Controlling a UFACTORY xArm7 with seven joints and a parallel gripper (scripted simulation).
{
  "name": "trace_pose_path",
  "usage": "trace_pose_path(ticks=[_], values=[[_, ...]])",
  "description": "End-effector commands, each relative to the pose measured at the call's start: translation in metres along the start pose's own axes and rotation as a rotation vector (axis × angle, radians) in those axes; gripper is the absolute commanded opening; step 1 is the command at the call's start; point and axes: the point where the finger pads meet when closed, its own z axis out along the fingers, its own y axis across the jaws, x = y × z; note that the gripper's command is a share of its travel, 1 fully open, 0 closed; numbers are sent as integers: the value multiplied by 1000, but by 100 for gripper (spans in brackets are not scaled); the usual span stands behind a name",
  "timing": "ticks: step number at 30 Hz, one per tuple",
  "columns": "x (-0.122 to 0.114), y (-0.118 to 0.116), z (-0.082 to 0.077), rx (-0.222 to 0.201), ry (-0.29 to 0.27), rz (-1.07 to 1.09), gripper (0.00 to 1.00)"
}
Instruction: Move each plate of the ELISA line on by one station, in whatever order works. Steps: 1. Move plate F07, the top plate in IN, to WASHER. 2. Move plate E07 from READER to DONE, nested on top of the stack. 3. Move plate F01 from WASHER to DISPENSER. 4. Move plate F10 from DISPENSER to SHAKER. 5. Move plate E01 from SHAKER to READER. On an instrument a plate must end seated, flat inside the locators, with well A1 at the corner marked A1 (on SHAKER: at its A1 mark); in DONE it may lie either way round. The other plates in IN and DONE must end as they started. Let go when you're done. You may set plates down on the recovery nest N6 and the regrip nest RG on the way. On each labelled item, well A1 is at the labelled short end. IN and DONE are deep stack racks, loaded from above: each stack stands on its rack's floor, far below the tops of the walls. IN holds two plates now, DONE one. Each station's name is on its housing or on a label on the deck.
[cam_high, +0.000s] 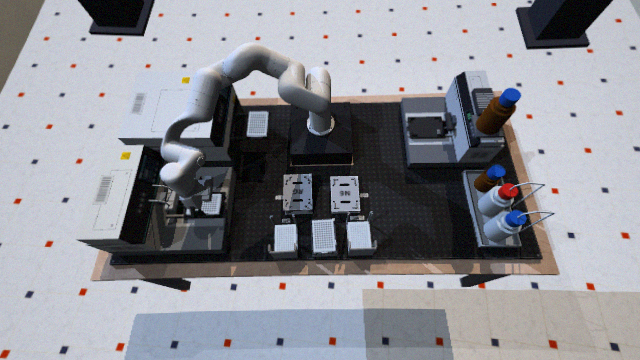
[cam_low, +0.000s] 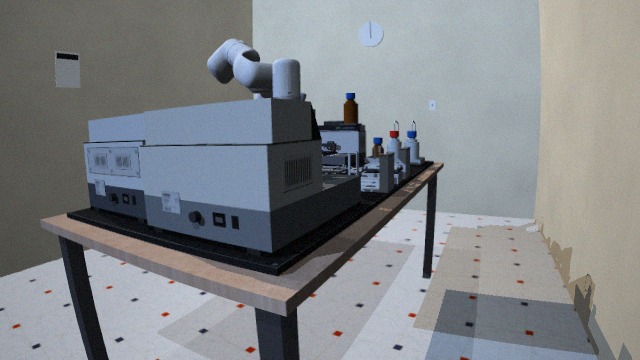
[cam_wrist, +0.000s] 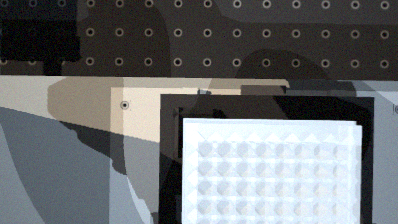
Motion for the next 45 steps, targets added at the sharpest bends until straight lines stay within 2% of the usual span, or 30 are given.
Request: trace_pose_path(ticks=[1,20,21,45], values=[[-1,1,-2,-4,-4,0,100],[-1,2,-1,-4,-4,0,100],[-1,2,-1,-4,-4,0,0],[-1,2,-1,-4,-4,0,0]])
